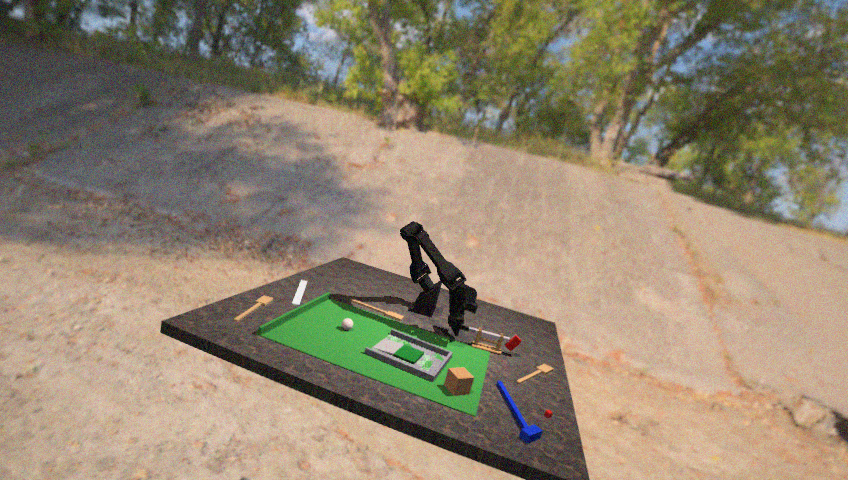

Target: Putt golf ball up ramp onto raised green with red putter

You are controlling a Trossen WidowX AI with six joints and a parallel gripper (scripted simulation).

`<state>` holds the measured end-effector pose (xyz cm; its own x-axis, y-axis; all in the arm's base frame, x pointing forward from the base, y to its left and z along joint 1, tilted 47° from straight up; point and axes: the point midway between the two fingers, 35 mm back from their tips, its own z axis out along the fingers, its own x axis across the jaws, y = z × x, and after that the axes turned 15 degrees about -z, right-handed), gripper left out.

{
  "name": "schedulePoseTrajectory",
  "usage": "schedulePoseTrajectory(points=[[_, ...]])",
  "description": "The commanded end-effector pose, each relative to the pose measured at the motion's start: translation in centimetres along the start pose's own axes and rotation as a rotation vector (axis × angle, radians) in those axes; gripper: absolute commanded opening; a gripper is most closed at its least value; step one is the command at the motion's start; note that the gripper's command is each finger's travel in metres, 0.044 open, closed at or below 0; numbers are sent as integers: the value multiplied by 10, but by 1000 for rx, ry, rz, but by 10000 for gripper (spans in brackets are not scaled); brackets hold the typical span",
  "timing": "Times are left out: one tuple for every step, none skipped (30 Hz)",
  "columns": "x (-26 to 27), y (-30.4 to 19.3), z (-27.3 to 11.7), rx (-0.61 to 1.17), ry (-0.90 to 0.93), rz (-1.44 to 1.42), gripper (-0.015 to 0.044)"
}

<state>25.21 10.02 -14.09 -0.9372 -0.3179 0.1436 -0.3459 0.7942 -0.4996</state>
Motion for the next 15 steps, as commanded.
schedulePoseTrajectory(points=[[0,0,0,0,-1,1,177],[0,0,0,0,-1,1,151],[0,0,0,0,-1,1,125],[0,0,0,0,-1,1,99],[0,0,0,0,-1,1,72],[0,0,0,0,-1,1,46],[0,0,0,0,-1,1,20],[0,0,0,0,-1,1,13],[0,0,0,0,-1,1,7],[0,0,0,0,-1,1,0],[0,0,0,0,-1,1,0],[0,0,0,0,-1,1,0],[0,0,0,0,-1,1,0],[-1,0,-2,-1,-1,1,0],[-1,1,-4,-1,-1,0,0]])
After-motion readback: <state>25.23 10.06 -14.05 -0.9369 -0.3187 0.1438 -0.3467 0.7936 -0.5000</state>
